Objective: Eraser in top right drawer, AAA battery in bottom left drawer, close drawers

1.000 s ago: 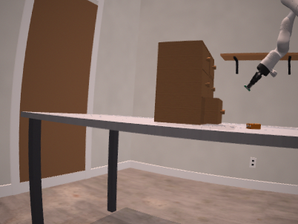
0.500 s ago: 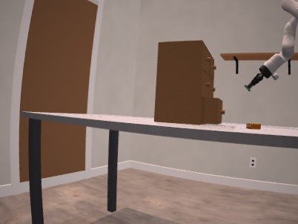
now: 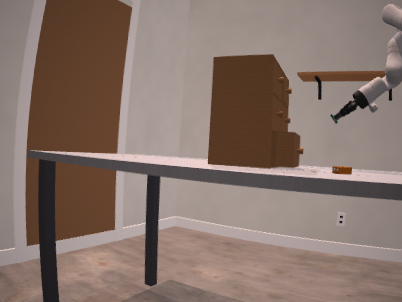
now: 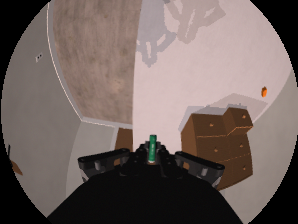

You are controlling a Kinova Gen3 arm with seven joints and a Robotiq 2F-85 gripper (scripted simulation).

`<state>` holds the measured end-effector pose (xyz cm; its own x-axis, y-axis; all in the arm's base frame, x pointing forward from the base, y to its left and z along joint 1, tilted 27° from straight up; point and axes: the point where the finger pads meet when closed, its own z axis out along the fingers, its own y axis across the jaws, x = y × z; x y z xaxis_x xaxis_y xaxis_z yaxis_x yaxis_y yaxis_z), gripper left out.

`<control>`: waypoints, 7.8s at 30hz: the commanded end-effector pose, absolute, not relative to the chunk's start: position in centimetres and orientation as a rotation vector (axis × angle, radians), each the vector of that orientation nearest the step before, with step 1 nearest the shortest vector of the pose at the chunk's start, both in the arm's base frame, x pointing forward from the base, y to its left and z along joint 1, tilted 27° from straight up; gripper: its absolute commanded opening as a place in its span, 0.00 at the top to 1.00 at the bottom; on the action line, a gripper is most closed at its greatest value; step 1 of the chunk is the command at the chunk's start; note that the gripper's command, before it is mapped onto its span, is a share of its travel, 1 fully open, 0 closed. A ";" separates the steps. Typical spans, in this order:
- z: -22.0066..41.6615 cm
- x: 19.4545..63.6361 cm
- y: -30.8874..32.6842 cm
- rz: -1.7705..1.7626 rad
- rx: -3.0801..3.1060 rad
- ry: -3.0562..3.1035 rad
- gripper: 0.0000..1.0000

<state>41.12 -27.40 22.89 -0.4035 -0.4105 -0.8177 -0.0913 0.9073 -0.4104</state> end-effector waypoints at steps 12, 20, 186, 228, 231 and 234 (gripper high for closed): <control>22.4 40.6 -27.6 -0.333 -0.366 1.872 0.95; 22.6 40.7 -27.7 -0.328 -0.374 1.827 0.95; 22.4 40.5 -27.8 -0.290 -0.383 1.669 0.95; 21.3 41.3 -25.6 -0.287 -0.387 1.667 0.95; 21.2 41.4 -25.3 -0.287 -0.387 1.667 0.95; 21.0 41.5 -25.0 -0.286 -0.388 1.667 0.95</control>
<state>41.20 -25.81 20.98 -0.1168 -0.4179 -0.9009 -0.0833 0.9081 -0.4104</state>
